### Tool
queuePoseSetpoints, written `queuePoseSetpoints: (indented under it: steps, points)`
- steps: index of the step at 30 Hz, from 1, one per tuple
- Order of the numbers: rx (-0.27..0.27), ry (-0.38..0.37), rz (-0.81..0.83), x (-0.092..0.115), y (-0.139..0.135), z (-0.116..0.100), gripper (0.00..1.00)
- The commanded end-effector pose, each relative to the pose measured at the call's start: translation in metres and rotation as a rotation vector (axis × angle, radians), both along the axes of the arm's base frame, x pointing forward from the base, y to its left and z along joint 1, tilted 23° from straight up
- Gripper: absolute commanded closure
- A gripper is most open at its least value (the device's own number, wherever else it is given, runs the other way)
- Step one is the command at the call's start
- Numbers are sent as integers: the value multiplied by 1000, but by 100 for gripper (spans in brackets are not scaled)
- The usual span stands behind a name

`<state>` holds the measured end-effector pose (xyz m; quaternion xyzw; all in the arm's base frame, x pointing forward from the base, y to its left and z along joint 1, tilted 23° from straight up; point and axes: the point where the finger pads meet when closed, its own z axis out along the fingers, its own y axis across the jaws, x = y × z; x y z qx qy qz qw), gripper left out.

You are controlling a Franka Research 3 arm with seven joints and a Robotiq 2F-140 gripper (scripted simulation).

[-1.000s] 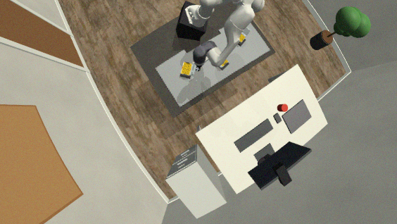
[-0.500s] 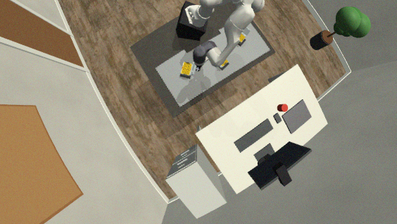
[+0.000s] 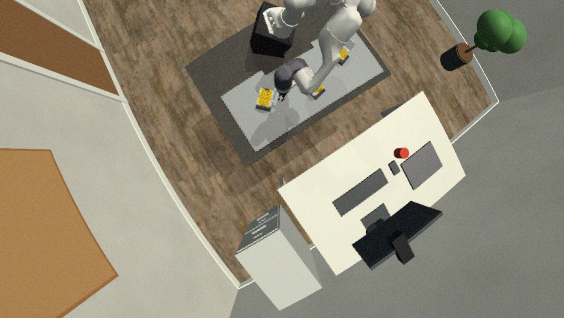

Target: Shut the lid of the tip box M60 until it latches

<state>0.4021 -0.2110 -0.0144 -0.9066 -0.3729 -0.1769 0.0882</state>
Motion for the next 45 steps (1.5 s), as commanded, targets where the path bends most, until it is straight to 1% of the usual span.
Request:
queuePoseSetpoints:
  steps: [1, 28, 45]
  points:
    - [-5, -3, 2, 1, -2, 0, 100]
    - [-5, -3, 2, 1, -2, 0, 100]
    - [-5, -3, 2, -12, -15, -5, 100]
